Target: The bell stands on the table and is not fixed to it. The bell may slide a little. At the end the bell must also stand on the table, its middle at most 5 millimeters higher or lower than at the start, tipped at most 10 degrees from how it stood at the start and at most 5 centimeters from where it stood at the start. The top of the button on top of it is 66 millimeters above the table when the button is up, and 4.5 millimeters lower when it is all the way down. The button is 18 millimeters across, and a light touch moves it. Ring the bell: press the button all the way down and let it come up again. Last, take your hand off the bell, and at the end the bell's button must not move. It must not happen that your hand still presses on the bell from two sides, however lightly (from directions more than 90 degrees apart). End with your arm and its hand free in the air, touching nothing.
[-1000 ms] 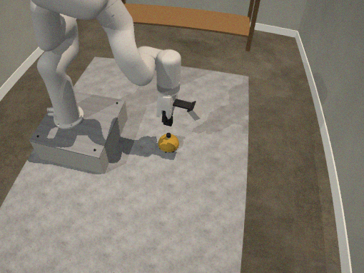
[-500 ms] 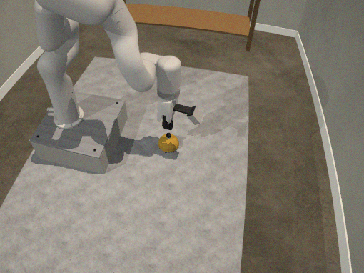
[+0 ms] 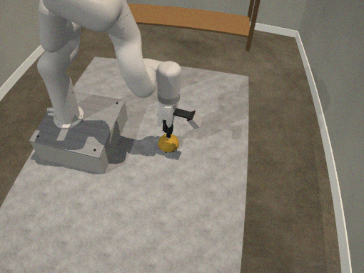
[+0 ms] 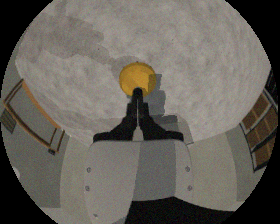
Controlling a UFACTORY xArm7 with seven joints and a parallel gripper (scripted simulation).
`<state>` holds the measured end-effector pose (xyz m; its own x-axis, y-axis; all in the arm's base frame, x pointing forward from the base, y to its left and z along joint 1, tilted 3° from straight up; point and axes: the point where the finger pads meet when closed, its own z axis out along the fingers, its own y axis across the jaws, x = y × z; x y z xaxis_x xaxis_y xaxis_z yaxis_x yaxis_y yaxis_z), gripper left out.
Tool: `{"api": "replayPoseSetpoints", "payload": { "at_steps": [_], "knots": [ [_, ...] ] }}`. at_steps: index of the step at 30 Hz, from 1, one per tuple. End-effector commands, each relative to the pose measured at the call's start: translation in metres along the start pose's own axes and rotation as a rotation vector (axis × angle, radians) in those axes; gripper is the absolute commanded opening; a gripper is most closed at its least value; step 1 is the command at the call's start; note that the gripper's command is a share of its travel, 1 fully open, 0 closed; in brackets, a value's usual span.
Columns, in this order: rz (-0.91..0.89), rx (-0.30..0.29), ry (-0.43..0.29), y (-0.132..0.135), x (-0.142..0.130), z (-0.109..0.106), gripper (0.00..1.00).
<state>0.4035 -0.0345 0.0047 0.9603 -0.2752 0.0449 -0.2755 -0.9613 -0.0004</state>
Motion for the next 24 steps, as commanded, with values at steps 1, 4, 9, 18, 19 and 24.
{"api": "replayPoseSetpoints", "payload": {
  "at_steps": [1,4,9,18,19,24],
  "knots": [
    [0.0,0.0,0.004,-0.0003,0.0019,0.0038,0.0],
    [0.0,0.0,0.004,-0.0004,0.002,0.0056,0.0],
    [0.0,0.0,0.004,-0.0004,0.002,0.0067,0.0],
    [0.0,0.0,0.004,-0.0004,0.002,0.0072,0.0],
    [0.0,0.0,0.004,-0.0004,0.002,0.0072,0.0],
    [0.0,0.0,0.004,-0.0004,0.002,0.0072,0.0]
  ]
}}
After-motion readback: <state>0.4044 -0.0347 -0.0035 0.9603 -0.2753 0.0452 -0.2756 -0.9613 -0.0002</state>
